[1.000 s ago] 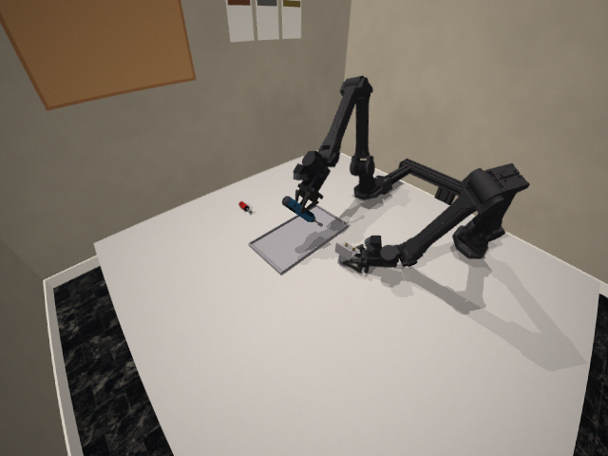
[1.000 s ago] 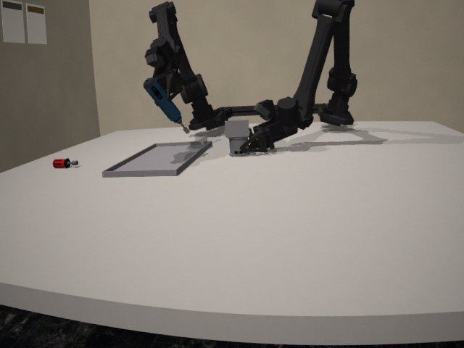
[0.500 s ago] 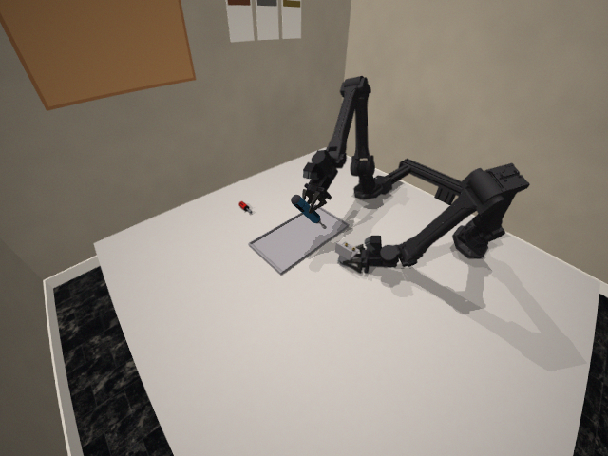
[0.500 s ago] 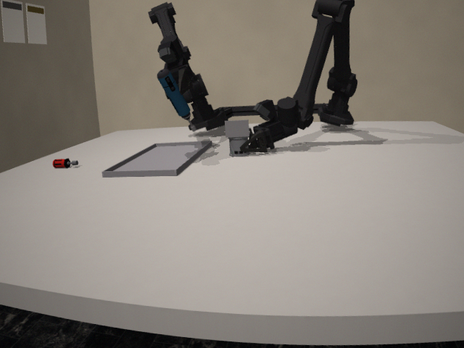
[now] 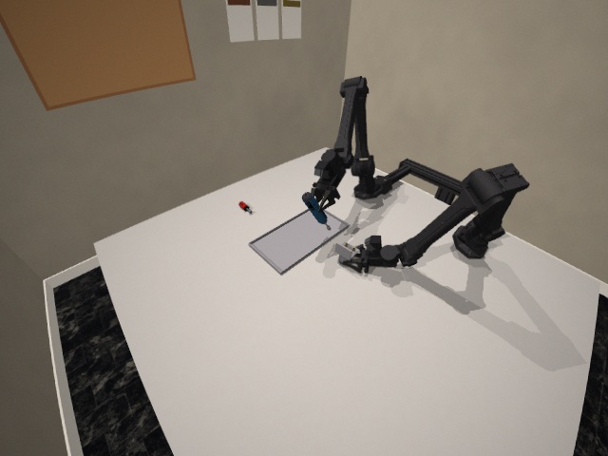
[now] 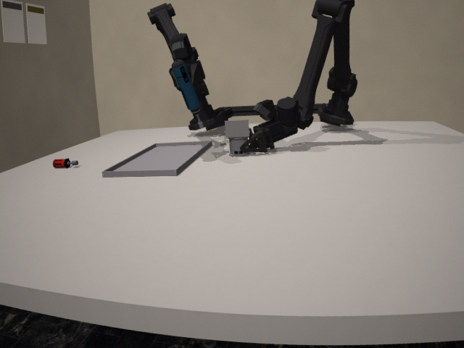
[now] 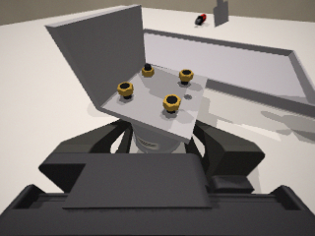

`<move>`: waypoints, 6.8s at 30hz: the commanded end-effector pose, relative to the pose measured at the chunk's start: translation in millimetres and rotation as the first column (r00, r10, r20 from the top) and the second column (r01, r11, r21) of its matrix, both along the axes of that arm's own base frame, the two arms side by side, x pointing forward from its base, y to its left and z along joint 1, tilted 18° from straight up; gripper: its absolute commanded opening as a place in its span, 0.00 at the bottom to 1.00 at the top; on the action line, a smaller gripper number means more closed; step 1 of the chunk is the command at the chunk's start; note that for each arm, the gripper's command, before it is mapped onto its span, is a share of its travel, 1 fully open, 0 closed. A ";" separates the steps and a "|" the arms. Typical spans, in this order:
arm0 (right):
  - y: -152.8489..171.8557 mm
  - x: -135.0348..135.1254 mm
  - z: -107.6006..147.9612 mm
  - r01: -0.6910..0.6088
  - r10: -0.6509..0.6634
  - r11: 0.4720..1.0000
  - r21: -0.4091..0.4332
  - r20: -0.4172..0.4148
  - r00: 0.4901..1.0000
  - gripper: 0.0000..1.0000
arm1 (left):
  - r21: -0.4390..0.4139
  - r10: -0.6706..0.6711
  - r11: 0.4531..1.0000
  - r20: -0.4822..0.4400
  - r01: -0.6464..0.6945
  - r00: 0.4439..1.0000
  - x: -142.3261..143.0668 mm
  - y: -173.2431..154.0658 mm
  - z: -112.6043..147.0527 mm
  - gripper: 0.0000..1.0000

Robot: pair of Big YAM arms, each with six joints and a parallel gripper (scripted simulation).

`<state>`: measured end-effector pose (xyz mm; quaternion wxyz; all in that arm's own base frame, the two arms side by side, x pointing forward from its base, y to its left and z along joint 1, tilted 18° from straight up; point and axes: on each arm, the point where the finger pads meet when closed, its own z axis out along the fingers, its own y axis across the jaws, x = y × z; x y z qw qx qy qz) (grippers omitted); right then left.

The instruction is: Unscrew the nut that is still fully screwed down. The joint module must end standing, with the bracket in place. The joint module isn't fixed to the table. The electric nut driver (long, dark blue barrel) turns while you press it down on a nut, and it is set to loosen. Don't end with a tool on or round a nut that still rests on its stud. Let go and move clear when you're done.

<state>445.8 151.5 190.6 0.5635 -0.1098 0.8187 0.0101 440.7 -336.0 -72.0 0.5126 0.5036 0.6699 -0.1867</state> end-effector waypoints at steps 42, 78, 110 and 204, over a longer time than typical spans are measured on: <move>108.4 -90.6 39.1 -0.315 0.331 0.943 -0.103 0.330 0.884 0.42 | -0.010 -0.002 1.000 0.017 0.002 1.000 5.5 -4.4 5.8 0.59; 136.5 -117.0 76.3 -0.375 0.382 0.920 -0.114 0.471 0.795 0.42 | -0.010 -0.002 1.000 0.017 0.002 1.000 5.5 -4.4 5.8 0.59; 139.6 -118.7 80.0 -0.385 0.381 0.918 -0.095 0.480 0.790 0.42 | -0.010 -0.002 1.000 0.017 0.002 1.000 5.5 -4.4 5.8 0.59; 178.8 -49.0 68.8 -0.382 0.384 0.918 -0.104 0.462 0.799 0.42 | -0.010 -0.002 1.000 0.017 0.002 1.000 5.5 -4.4 5.8 0.59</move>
